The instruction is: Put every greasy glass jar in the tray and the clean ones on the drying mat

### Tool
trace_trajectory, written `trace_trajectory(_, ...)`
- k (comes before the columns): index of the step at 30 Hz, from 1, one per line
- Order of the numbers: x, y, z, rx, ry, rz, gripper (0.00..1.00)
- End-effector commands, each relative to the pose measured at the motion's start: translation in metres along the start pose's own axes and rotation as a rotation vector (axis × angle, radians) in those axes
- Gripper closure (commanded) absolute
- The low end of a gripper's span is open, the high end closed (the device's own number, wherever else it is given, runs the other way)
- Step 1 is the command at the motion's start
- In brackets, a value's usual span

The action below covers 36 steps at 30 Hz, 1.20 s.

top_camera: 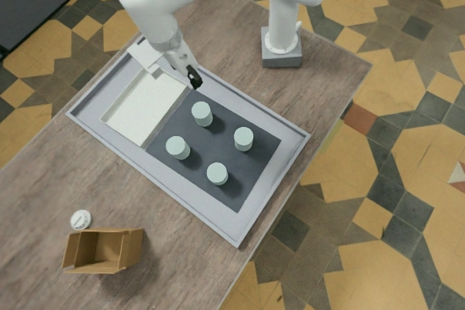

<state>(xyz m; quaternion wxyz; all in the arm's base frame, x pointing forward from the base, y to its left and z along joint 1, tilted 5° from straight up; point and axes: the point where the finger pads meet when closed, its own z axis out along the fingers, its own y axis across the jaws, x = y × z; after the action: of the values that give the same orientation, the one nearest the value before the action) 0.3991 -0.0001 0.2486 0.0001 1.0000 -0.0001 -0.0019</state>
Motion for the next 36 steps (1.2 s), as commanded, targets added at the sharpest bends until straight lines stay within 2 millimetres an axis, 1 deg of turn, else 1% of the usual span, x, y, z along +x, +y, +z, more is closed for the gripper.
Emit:
trace_trajectory(1, 0.001, 0.0, -0.001, 0.0, 0.004, 0.0, 0.0)
trace_trajectory(26, 0.001, 0.0, -0.001, 0.0, 0.004, 0.0, 0.0)
trace_trajectory(28, 0.008, -0.012, 0.004, -0.007, 0.01, -0.022, 0.0)
trace_trajectory(30, 0.008, -0.012, 0.004, -0.007, 0.01, -0.022, 0.0)
trace_trajectory(36, 0.031, -0.047, 0.022, -0.03, 0.03, -0.086, 0.0)
